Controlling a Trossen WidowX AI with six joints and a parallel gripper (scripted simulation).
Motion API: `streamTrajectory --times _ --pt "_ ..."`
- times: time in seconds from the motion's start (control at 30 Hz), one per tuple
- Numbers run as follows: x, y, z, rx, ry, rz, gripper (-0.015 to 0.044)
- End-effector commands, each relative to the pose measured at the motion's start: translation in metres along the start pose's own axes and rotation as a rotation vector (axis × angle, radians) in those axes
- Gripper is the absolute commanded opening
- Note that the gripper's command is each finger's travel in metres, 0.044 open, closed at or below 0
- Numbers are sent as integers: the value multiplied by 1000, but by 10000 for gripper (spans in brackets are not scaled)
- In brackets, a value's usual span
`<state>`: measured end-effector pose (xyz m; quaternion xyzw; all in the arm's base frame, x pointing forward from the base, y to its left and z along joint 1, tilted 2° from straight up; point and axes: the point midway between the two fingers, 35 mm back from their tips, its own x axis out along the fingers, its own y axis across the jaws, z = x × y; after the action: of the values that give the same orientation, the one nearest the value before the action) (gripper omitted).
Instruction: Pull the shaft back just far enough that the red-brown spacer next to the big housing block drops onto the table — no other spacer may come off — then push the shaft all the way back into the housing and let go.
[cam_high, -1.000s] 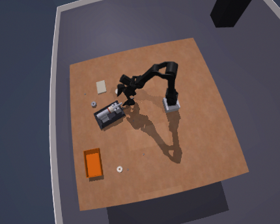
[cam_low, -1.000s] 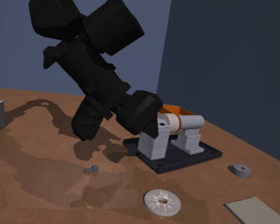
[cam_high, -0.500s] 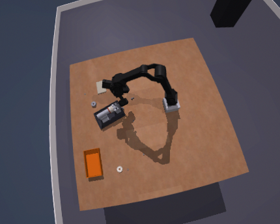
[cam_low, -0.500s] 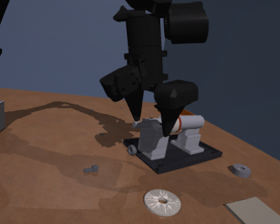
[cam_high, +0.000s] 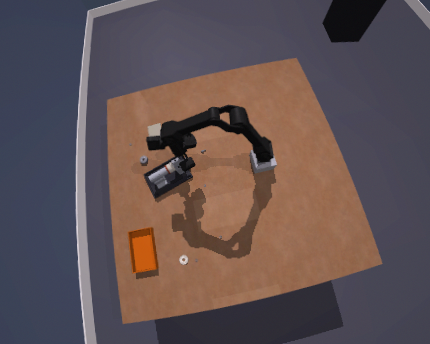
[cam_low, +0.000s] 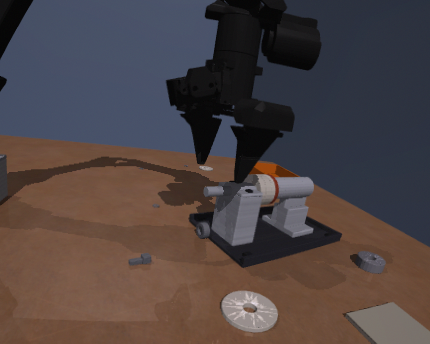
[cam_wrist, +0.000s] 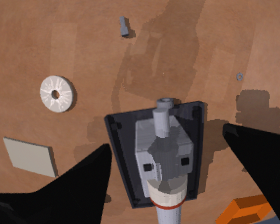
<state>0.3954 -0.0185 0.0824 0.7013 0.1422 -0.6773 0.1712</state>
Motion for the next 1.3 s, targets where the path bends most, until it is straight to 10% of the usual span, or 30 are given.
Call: streamTrajectory --times 0.0,1.27 --pt "1 0 1 7 -10 1 440" --pt "30 1 1 7 -10 1 440"
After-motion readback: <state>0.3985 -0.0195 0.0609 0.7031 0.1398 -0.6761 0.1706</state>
